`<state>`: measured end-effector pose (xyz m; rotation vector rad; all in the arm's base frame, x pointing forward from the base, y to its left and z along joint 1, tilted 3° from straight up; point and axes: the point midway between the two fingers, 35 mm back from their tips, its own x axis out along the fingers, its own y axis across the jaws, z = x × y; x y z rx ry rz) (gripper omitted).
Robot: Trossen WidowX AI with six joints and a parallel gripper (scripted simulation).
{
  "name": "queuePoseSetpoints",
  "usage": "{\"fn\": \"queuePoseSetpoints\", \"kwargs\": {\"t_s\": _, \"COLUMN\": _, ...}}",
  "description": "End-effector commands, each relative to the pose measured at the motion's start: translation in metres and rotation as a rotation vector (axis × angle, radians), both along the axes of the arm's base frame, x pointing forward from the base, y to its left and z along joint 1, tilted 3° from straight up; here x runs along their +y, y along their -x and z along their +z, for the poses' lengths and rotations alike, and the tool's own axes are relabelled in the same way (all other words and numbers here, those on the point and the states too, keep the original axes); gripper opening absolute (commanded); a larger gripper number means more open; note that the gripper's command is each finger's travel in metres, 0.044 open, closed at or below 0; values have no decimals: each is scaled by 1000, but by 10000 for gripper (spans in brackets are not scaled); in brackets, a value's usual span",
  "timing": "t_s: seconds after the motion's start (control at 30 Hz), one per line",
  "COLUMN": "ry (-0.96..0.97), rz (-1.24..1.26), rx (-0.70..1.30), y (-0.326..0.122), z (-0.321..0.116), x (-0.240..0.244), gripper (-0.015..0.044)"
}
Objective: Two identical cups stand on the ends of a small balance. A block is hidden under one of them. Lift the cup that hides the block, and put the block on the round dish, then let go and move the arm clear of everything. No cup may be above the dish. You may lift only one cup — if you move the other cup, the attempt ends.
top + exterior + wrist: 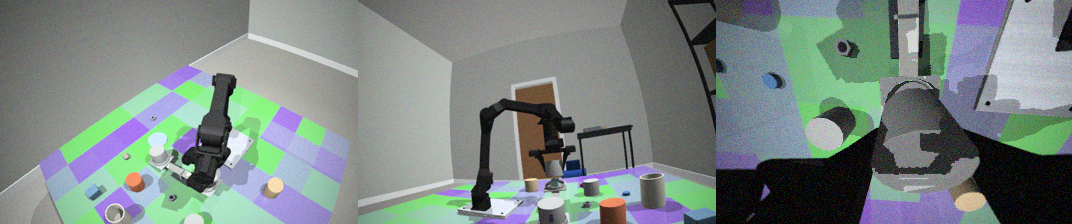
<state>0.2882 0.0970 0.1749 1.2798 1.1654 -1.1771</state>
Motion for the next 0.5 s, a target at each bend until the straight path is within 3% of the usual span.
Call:
{"fn": "queuePoseSetpoints", "kwargs": {"t_s": 0.0, "ry": -8, "rz": 0, "rx": -8, "y": 0, "z": 8, "x": 1, "gripper": 0}}
{"fn": "queuePoseSetpoints", "kwargs": {"t_s": 0.47, "ry": -8, "rz": 0, "rx": -8, "y": 4, "z": 26, "x": -1, "gripper": 0}}
